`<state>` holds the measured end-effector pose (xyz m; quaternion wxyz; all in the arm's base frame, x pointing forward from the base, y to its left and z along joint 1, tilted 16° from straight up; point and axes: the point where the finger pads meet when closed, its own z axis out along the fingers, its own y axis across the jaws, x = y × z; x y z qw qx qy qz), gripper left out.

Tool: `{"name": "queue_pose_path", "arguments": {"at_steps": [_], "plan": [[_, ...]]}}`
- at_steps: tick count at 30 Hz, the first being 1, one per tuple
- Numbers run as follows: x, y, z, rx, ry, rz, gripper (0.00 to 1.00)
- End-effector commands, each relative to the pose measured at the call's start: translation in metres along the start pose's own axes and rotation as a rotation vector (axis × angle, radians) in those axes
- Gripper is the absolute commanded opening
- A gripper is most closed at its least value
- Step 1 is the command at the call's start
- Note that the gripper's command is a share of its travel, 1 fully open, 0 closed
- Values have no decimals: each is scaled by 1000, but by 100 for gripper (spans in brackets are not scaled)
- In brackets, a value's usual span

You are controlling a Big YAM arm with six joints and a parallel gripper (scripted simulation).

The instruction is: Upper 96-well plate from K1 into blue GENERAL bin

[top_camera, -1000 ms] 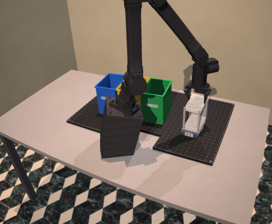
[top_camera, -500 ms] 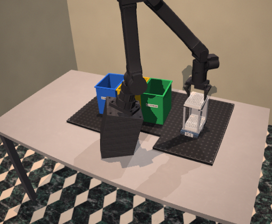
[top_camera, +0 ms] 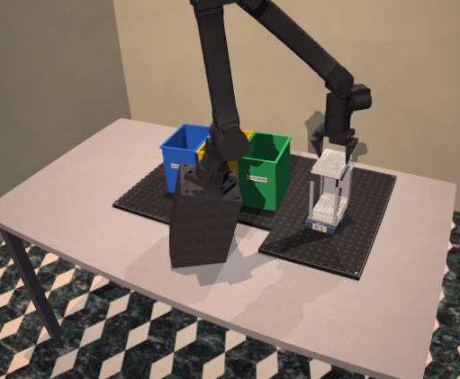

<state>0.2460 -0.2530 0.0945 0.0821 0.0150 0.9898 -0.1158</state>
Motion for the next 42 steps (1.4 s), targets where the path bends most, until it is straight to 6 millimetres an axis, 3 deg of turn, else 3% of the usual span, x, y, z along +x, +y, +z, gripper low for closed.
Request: {"name": "queue_pose_path", "arguments": {"at_steps": [1,16,19,20,36,37,42], "plan": [[-20,-13,-27,39,-45,-1,0],[-20,-12,-50,40,-46,-2,0],[-16,-9,-46,33,-39,-4,0],[-10,-8,-36,21,-23,-1,0],[-10,-8,-36,21,-23,-1,0],[-2,7,-33,7,-7,-58,0],[-1,24,-33,7,-7,-166,0]]}}
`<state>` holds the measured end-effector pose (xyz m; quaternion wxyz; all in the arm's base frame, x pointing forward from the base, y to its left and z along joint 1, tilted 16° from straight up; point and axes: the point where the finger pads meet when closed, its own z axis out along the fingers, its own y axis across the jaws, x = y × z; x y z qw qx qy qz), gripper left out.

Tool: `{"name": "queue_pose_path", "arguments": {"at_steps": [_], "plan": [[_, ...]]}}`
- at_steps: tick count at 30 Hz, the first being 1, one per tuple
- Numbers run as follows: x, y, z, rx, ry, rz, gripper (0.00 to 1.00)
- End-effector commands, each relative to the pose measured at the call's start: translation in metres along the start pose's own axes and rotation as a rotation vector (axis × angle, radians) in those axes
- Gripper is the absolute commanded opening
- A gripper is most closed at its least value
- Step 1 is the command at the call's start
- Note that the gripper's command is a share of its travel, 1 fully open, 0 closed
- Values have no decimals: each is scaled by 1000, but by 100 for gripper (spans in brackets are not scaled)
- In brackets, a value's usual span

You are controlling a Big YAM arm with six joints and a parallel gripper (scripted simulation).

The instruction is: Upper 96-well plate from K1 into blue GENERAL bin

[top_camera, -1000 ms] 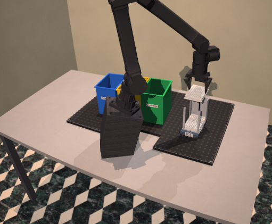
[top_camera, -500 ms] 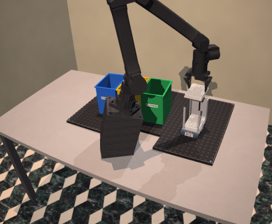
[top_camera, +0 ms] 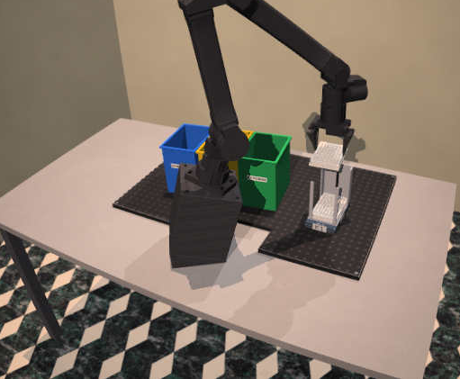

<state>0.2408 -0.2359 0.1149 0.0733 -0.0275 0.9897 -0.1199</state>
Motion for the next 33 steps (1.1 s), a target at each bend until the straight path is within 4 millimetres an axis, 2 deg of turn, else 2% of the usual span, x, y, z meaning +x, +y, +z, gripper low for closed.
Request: {"name": "queue_pose_path", "arguments": {"at_steps": [1,17,19,33], "plan": [[-4,12,-9,6,-14,-79,0],[-6,62,-8,5,-14,-57,0],[-6,62,-8,5,-14,-57,0],[-8,108,-7,4,-14,-57,0]]}}
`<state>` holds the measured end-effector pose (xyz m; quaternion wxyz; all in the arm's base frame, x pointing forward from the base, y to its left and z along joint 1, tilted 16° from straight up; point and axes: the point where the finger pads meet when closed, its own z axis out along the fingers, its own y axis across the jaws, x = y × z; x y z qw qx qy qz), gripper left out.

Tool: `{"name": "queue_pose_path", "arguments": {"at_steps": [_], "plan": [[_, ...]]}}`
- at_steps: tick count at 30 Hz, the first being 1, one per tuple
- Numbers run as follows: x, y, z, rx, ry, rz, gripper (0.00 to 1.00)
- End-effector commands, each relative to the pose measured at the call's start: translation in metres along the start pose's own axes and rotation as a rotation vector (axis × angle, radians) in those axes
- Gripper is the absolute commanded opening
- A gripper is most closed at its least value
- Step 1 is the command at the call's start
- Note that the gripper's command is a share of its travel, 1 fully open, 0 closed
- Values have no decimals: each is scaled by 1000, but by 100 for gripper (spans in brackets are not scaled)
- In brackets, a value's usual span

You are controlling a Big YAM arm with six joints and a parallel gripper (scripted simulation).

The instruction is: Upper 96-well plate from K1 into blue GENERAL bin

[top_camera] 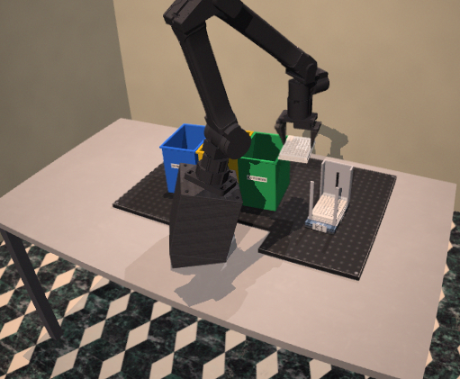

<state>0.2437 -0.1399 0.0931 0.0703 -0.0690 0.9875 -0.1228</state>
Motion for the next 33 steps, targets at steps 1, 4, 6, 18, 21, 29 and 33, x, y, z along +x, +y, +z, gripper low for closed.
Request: {"name": "queue_pose_path", "arguments": {"at_steps": [1,4,6,18,21,29,33], "plan": [[-3,13,-6,4,-10,27,0],[-3,16,-6,4,-10,27,0],[-4,23,-6,4,-10,27,0],[-9,62,-6,4,-10,26,0],[-16,62,-10,8,-24,30,0],[-11,93,0,-1,15,20,0],[-14,106,0,0,11,21,0]]}}
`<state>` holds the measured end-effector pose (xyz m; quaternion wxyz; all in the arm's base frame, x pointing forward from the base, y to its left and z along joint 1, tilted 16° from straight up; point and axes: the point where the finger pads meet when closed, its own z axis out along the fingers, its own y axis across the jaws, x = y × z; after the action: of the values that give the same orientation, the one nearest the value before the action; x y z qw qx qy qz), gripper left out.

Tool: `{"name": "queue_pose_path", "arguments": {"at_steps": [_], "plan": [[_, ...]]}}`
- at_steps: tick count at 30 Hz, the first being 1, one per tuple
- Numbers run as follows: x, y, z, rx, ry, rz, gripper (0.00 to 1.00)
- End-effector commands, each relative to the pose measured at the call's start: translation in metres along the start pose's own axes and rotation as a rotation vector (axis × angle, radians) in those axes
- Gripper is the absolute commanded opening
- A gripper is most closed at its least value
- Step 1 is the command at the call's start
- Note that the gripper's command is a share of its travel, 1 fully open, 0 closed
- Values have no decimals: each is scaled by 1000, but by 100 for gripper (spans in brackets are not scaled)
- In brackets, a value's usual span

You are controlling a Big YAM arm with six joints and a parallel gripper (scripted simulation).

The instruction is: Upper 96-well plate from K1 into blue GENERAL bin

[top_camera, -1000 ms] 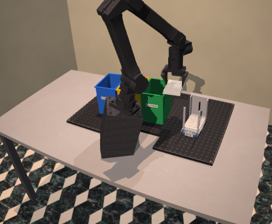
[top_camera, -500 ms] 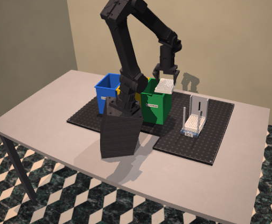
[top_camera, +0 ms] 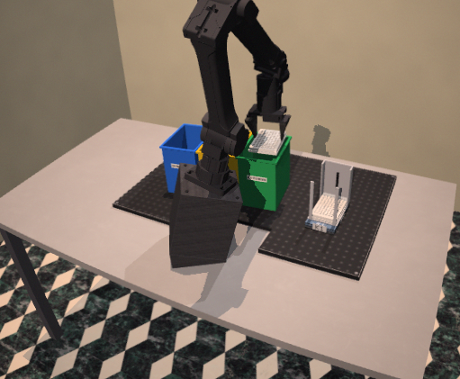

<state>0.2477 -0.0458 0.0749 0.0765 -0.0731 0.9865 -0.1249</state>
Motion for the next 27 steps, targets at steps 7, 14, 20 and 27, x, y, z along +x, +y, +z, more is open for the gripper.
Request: {"name": "queue_pose_path", "arguments": {"at_steps": [7,14,20,27], "plan": [[-10,26,-3,-2,3,33,0],[-21,49,-7,-3,-17,38,0],[-34,66,-12,-8,-45,46,0],[-36,88,-12,-12,-44,46,0]]}}
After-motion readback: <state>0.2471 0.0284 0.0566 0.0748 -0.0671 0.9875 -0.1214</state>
